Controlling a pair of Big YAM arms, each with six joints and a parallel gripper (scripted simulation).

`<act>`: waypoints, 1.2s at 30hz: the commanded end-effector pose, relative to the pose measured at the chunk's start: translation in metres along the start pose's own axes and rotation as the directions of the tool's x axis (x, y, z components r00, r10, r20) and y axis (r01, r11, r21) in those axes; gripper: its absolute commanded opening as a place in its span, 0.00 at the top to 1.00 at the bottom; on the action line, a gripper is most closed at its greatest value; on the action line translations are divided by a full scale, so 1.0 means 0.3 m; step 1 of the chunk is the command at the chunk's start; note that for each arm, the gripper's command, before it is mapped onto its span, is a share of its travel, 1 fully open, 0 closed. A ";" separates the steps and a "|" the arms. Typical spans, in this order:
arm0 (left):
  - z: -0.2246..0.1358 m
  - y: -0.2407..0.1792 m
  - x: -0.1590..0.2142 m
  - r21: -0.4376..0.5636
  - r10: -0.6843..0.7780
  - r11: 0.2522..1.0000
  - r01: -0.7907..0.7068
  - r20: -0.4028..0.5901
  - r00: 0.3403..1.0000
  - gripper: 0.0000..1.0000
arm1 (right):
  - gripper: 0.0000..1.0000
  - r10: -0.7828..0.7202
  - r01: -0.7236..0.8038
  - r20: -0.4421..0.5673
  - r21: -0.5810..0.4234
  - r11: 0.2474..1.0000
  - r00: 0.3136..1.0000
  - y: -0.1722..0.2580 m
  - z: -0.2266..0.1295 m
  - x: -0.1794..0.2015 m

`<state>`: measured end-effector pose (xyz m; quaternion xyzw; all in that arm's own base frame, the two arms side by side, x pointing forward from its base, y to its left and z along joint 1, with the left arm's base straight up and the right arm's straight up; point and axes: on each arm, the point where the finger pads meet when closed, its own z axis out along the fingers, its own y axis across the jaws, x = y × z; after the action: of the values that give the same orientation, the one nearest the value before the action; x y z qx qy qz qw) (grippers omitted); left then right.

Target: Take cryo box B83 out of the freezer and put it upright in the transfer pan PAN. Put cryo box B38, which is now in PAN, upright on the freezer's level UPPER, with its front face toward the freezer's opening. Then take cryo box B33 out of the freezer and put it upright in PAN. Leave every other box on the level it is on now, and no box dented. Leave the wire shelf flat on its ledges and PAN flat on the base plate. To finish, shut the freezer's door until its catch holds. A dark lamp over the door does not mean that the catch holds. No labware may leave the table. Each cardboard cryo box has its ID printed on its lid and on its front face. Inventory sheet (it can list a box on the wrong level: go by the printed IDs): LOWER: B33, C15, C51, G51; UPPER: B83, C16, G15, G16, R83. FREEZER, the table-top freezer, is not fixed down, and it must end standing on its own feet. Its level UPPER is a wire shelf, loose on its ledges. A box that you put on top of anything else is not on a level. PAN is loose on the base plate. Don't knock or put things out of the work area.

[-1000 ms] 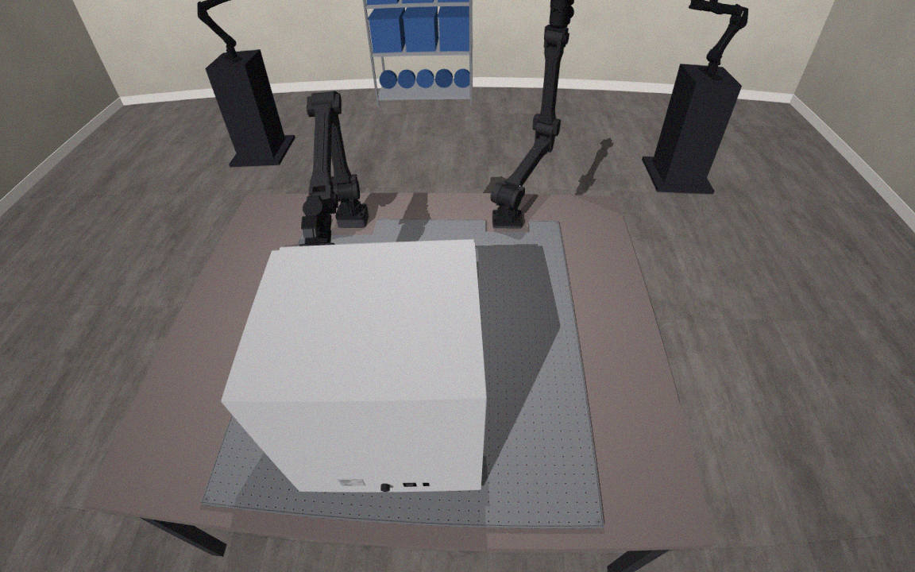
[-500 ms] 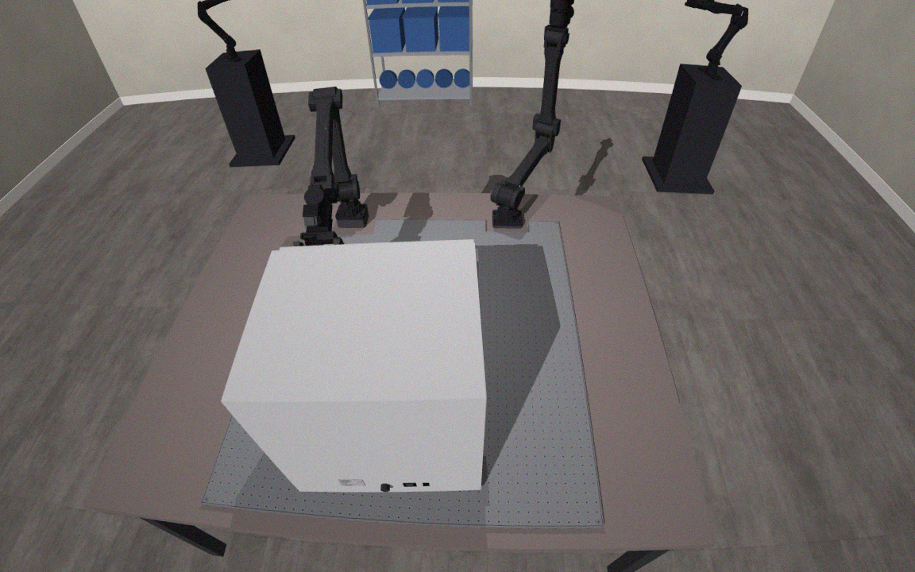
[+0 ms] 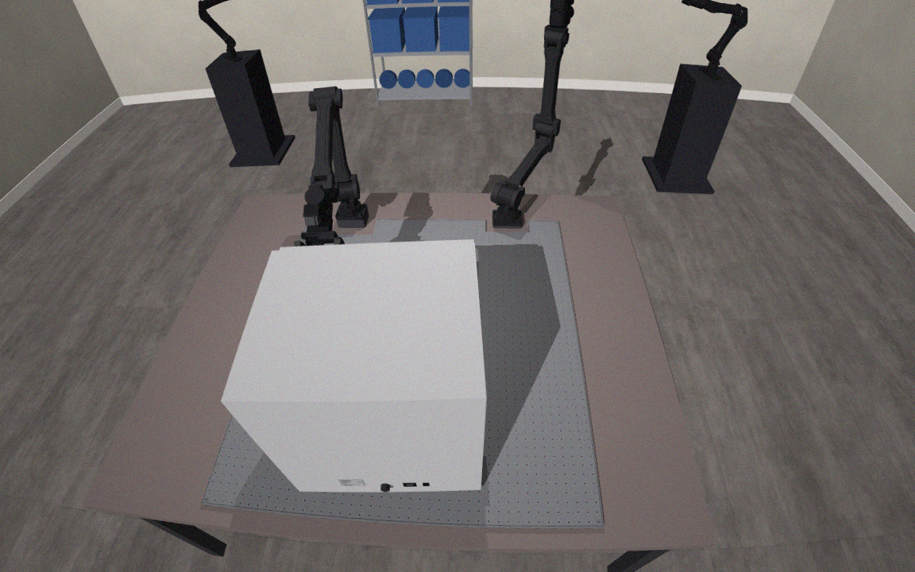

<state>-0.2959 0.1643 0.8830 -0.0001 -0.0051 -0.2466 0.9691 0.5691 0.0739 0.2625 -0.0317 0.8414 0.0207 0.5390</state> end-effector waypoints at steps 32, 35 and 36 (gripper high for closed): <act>0.002 0.002 0.045 -0.002 -0.013 1.000 0.012 -0.037 0.999 1.00 | 0.70 0.012 -0.011 -0.052 0.006 1.000 0.999 -0.022 -0.066 0.011; 0.002 0.002 0.045 -0.002 -0.013 1.000 0.012 -0.037 0.999 1.00 | 0.70 -0.002 0.002 -0.053 0.007 1.000 0.999 -0.041 -0.132 0.054; 0.002 0.002 0.045 -0.002 -0.013 1.000 0.012 -0.037 0.999 1.00 | 0.70 -0.005 0.006 -0.053 0.007 1.000 0.999 -0.044 -0.147 0.064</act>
<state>-0.2959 0.1643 0.8830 -0.0001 -0.0051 -0.2466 0.9691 0.5415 0.0700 0.2581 -0.0340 0.8559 0.0210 0.5155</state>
